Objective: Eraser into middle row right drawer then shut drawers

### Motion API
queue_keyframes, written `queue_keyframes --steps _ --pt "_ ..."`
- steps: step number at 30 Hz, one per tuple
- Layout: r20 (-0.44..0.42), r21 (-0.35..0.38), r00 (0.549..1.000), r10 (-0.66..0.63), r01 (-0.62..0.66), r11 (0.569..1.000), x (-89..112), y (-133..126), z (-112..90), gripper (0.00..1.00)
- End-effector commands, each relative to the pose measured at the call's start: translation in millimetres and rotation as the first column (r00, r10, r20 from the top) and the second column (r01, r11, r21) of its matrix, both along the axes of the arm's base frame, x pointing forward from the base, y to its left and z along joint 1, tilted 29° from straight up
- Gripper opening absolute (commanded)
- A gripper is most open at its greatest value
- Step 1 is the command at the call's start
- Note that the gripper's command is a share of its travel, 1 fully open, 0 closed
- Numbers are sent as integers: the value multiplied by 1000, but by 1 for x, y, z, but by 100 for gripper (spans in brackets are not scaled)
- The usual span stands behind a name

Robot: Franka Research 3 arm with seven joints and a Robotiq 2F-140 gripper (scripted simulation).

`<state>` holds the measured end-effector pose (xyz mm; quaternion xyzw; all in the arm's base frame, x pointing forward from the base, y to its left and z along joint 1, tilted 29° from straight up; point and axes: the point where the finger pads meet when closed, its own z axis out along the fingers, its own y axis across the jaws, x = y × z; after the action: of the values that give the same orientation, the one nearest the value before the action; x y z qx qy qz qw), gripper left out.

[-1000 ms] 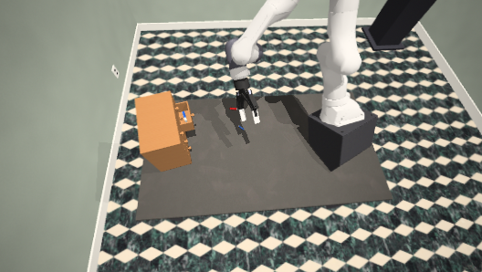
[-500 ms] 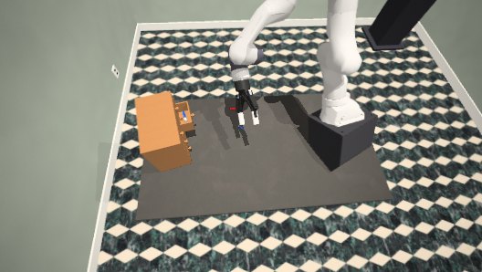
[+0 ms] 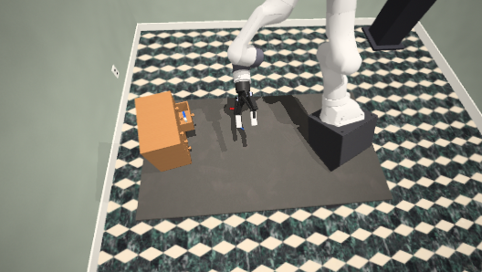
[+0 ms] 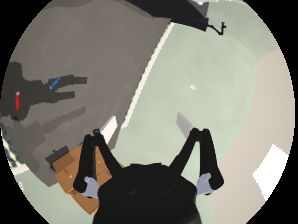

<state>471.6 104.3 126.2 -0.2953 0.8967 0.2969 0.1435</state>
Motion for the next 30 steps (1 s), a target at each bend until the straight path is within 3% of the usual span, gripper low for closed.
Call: queue_keyframes --steps 1,30 --pt "95 42 993 68 -72 997 4 6 2 100" --pt "356 189 934 -18 -53 981 47 17 17 100"
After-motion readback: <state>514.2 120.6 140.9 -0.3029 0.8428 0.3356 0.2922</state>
